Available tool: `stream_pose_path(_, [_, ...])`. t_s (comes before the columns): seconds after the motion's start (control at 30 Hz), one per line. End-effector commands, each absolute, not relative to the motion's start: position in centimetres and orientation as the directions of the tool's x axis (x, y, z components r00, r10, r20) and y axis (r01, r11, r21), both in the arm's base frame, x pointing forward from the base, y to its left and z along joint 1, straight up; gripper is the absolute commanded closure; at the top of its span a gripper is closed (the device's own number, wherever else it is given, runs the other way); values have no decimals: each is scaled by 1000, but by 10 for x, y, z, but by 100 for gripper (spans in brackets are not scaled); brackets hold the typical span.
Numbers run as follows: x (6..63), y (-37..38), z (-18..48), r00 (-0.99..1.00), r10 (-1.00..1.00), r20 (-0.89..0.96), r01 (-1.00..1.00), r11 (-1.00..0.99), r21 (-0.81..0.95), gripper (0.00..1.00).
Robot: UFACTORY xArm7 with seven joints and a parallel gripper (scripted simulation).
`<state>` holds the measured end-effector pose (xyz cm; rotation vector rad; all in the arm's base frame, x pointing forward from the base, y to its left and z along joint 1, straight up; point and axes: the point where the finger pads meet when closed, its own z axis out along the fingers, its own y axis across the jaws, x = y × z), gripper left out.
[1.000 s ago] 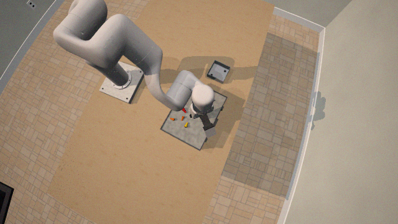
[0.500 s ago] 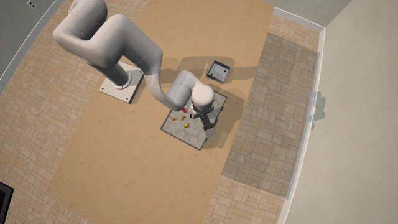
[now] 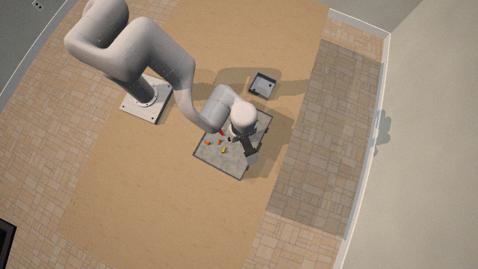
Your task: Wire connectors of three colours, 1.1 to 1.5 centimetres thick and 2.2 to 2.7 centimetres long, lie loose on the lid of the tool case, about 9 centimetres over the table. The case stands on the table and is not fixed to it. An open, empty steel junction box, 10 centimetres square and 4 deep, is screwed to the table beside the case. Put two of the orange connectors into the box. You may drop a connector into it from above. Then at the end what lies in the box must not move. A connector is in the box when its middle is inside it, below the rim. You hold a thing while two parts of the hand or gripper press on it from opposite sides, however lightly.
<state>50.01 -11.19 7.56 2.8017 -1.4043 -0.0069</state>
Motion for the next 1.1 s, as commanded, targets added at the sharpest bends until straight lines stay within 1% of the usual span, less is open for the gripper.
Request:
stream_pose_path(0.0, [501,-112,77,598,-801,2,-801,-598,6,98])
stream_pose_path(0.37, [501,-112,83,598,-801,2,-801,-598,6,98])
stream_pose_path(0.83, [501,-112,139,598,-801,2,-801,-598,6,98])
stream_pose_path(1.07, [502,-112,147,598,-801,2,-801,-598,6,98])
